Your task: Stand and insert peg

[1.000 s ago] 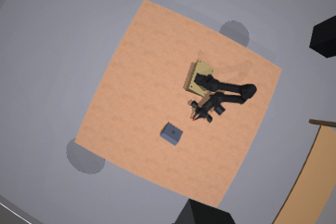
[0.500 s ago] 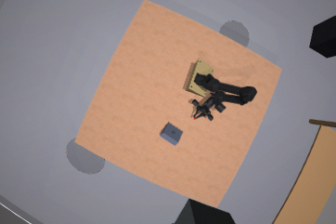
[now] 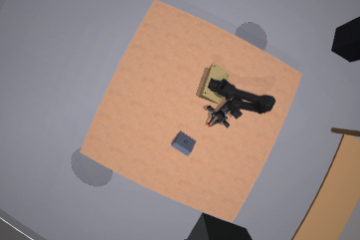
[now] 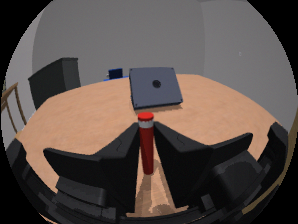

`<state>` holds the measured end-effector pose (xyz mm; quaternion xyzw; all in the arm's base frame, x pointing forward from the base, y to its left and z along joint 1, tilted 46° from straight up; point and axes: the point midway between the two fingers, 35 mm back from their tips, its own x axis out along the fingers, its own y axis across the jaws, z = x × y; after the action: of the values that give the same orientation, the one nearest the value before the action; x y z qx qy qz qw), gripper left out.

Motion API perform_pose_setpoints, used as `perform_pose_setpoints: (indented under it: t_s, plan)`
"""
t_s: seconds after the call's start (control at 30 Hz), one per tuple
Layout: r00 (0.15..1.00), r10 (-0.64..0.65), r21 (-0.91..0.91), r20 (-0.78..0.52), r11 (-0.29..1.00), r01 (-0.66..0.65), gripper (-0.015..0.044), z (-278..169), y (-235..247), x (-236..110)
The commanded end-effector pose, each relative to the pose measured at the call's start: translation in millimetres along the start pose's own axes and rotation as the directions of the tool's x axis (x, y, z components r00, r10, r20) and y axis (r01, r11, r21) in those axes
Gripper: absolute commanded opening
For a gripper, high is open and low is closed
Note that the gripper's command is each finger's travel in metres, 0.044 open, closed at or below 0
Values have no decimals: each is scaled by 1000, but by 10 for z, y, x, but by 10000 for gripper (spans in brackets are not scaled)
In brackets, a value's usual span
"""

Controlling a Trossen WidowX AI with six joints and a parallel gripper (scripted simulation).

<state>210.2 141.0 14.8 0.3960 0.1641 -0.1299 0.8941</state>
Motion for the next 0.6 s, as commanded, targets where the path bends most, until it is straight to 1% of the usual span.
perform_pose_setpoints:
  t_s: [0.0,0.1,0.57]
  plan:
    - [1000,4,4,16,1000,-4,49,-11,18,-13]
    - [1000,4,4,0,1000,-4,49,-6,18,-20]
    - [1000,1,-9,1,1000,-1,49,-56,2,-9]
